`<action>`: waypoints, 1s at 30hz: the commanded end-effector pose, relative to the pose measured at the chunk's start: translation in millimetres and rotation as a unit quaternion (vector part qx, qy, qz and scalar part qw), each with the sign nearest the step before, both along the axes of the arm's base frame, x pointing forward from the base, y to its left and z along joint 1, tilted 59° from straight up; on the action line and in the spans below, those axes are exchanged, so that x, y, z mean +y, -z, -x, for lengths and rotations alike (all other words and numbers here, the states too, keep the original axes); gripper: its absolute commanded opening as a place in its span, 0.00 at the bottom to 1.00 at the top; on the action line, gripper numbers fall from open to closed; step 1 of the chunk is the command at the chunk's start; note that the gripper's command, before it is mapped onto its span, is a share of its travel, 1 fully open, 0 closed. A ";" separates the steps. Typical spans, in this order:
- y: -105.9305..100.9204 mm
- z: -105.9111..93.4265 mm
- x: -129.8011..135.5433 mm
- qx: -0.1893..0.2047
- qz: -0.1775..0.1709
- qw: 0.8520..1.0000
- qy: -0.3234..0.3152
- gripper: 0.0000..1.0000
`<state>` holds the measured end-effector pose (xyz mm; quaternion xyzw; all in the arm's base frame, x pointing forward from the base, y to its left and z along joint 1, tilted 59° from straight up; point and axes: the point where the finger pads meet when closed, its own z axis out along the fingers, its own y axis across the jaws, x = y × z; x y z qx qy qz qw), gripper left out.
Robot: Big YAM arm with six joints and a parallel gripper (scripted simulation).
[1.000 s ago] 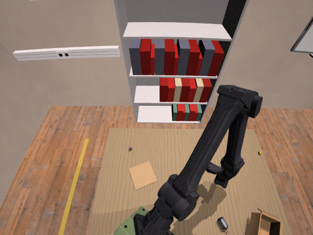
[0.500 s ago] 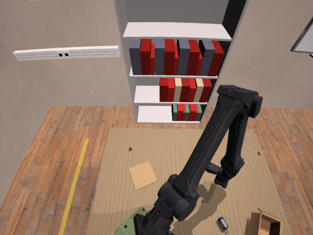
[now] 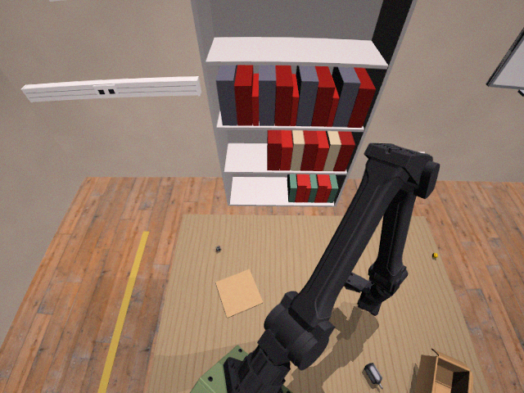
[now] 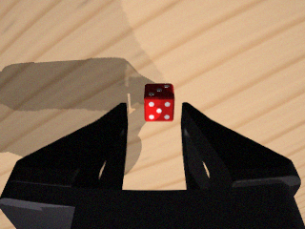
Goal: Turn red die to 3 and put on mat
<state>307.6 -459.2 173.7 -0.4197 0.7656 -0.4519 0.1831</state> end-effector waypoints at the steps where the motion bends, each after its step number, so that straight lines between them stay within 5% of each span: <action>1: -3.4 -7.1 -3.0 -0.007 0.003 1.000 0.001 0.30; 30: 7.1 -16.0 -8.2 -0.005 -0.001 1.000 0.001 0.30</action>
